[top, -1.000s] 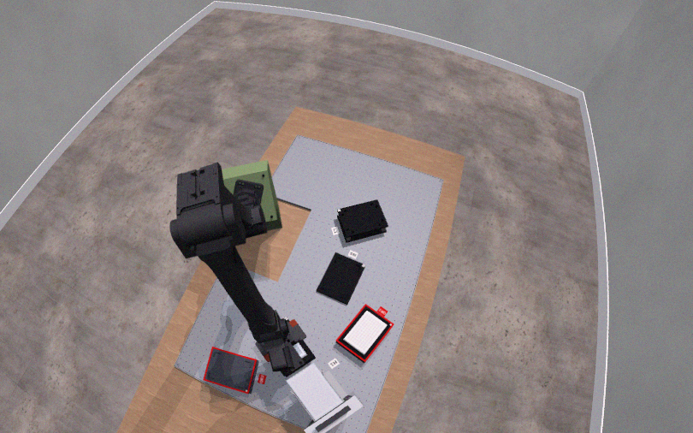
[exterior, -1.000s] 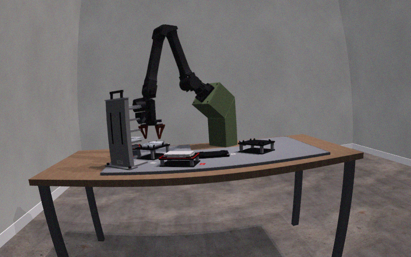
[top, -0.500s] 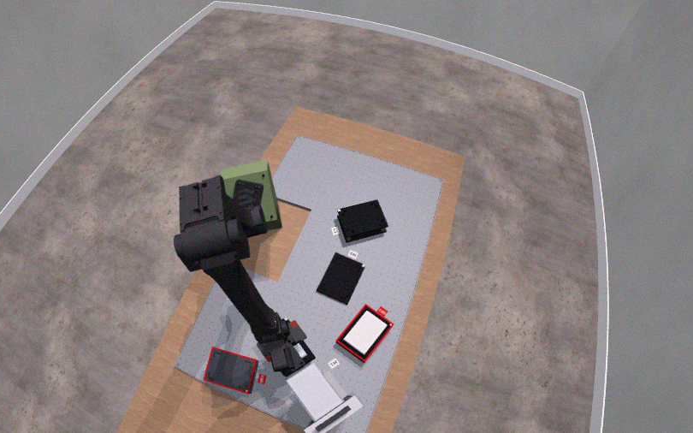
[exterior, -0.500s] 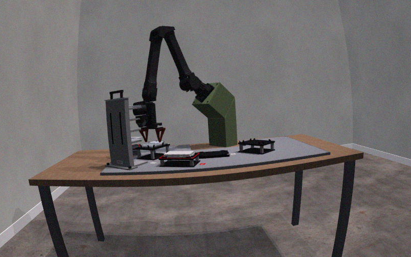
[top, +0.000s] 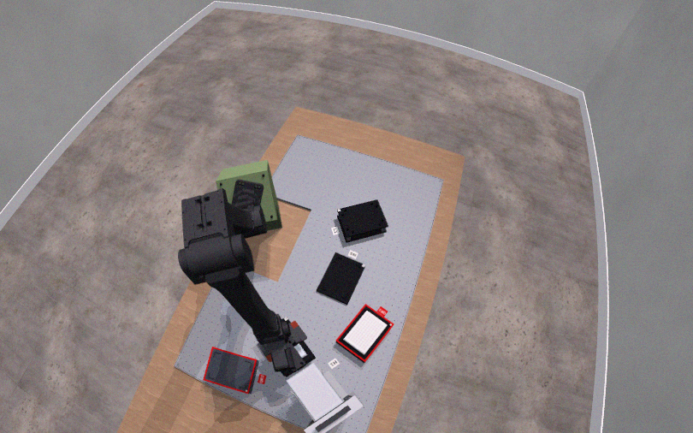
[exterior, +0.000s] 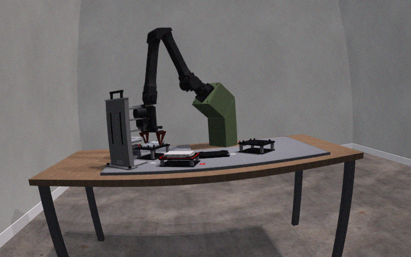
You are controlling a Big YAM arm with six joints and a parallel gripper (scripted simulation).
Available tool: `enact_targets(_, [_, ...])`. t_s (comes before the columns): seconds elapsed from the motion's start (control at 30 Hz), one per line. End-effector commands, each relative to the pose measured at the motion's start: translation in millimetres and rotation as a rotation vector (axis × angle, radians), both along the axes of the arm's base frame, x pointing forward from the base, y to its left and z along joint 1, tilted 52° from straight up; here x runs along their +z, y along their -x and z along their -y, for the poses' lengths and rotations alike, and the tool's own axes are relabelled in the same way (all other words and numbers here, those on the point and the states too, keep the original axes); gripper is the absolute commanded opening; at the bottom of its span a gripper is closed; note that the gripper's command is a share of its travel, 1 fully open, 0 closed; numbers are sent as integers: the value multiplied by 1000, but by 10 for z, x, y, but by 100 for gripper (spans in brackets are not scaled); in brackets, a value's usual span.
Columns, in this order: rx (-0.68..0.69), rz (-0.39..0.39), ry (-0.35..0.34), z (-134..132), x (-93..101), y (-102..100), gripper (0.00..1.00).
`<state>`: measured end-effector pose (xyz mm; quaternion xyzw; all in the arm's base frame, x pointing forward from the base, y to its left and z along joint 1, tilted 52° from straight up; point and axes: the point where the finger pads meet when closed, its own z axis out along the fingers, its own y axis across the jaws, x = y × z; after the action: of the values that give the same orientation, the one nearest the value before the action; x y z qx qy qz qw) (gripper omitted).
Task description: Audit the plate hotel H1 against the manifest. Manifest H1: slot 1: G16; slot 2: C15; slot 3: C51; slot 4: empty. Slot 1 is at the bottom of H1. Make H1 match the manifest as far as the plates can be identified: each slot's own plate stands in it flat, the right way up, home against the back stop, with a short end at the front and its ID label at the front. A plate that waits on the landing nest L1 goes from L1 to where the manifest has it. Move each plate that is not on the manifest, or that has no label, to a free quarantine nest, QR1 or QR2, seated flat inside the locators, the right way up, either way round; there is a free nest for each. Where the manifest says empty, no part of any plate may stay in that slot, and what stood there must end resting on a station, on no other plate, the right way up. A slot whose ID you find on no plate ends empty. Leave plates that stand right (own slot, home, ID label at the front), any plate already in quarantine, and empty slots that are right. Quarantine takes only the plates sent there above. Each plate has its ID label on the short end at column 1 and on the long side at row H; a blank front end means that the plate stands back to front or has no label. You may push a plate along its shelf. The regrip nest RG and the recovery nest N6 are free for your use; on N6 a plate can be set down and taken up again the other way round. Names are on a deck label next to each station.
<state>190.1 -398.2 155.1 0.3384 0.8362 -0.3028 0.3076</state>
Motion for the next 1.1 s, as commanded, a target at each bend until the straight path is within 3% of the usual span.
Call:
enact_targets(0.0, [-1, 9, 25, 60, 109, -6, 100])
enact_targets(0.03, [-1, 9, 25, 60, 109, -6, 100])
enact_targets(0.07, [-1, 9, 25, 60, 109, -6, 86])
enact_targets(0.77, [1, 2, 27, 91, 119, 12, 86])
enact_targets(0.83, [1, 7, 36, 41, 200, 36, 86])
enact_targets(1.07, [2, 4, 26, -30, 174, 58, 86])
